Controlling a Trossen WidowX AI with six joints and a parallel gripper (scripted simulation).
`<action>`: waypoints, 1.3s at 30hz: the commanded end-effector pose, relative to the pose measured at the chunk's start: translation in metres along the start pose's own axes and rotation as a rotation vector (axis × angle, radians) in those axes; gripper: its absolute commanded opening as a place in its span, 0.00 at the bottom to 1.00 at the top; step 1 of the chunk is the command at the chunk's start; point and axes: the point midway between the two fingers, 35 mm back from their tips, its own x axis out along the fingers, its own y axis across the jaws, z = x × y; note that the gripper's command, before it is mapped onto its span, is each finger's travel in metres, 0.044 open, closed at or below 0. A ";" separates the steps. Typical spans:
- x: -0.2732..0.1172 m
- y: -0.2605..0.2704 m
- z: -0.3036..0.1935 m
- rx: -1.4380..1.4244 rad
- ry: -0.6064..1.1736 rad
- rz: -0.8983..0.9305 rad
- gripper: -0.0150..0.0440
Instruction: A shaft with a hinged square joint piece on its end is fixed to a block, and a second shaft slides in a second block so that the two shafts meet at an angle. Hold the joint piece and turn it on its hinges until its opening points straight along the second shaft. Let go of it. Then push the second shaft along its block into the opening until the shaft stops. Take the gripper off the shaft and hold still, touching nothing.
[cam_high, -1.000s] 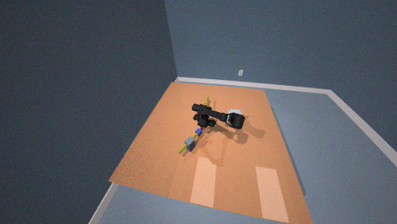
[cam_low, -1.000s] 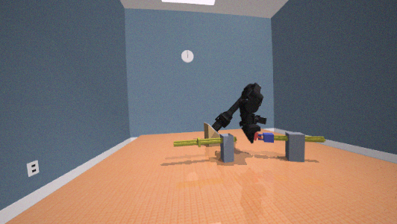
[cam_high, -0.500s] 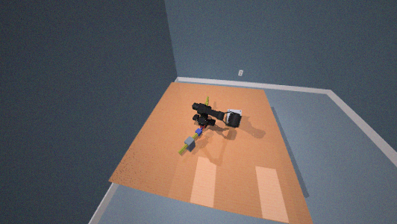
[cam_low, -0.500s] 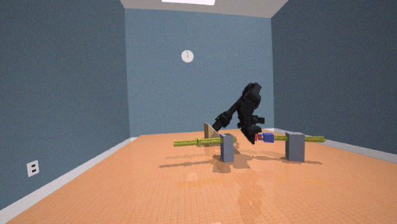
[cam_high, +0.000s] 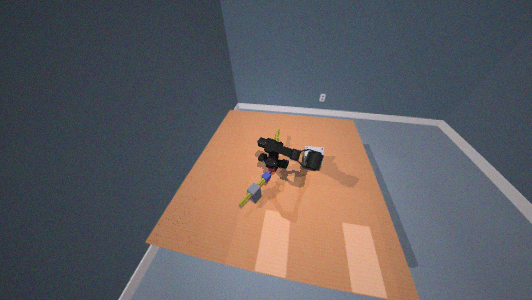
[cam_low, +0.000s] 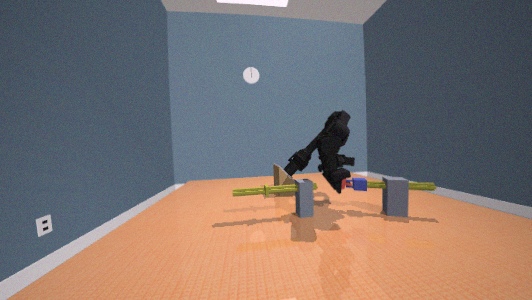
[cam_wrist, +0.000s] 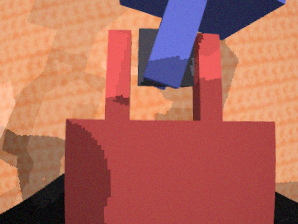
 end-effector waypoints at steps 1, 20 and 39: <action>0.000 0.000 0.000 0.000 0.000 0.000 0.25; 0.000 0.000 0.000 0.000 0.000 0.000 0.90; -0.001 0.000 0.001 -0.002 0.050 0.005 1.00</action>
